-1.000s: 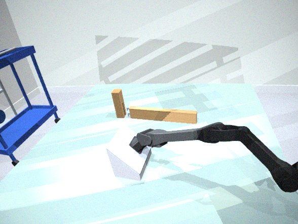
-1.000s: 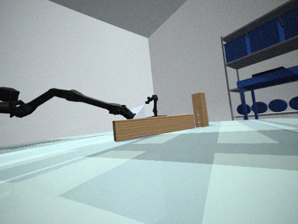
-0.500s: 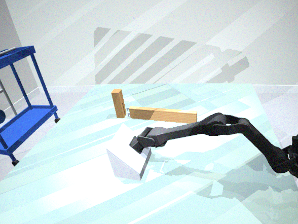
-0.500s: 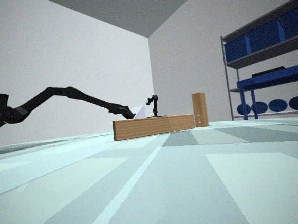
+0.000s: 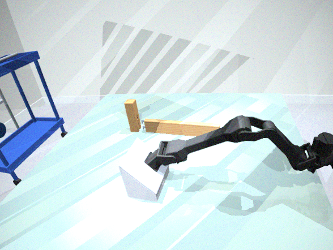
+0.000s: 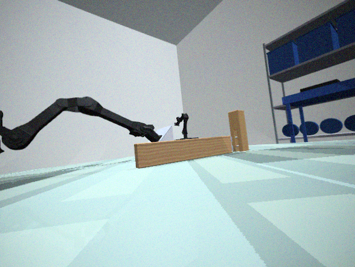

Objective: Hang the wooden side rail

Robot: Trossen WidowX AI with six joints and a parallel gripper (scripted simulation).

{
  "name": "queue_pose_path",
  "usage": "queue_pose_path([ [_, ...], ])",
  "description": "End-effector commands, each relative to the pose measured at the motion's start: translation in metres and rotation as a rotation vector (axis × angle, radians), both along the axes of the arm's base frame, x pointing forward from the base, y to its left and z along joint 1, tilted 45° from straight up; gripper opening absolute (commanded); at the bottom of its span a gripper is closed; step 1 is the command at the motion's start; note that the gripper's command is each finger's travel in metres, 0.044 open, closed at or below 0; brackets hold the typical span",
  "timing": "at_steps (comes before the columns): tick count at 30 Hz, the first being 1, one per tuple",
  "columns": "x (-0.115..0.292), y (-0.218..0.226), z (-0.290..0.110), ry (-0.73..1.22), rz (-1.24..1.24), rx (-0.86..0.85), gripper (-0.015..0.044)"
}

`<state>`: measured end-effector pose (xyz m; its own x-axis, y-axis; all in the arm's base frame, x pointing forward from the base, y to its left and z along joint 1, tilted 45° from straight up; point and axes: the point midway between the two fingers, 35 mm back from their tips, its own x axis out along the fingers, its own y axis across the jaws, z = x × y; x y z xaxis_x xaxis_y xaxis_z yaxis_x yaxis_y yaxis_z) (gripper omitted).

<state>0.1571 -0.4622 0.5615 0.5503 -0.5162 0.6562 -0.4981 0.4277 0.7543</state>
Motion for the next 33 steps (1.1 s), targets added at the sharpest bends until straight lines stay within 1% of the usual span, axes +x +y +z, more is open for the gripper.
queue_pose_path([
  [1, 0.033, 0.003, -0.018, 0.046, 0.002, 0.002, 0.0440],
  [9, 0.110, 0.023, -0.056, 0.156, 0.012, -0.033, 0.0440],
  [15, 0.167, 0.046, -0.089, 0.240, 0.015, -0.072, 0.0440],
  [27, 0.267, 0.118, -0.167, 0.431, 0.035, -0.174, 0.0440],
  [33, 0.302, 0.156, -0.204, 0.516, 0.053, -0.230, 0.0440],
])
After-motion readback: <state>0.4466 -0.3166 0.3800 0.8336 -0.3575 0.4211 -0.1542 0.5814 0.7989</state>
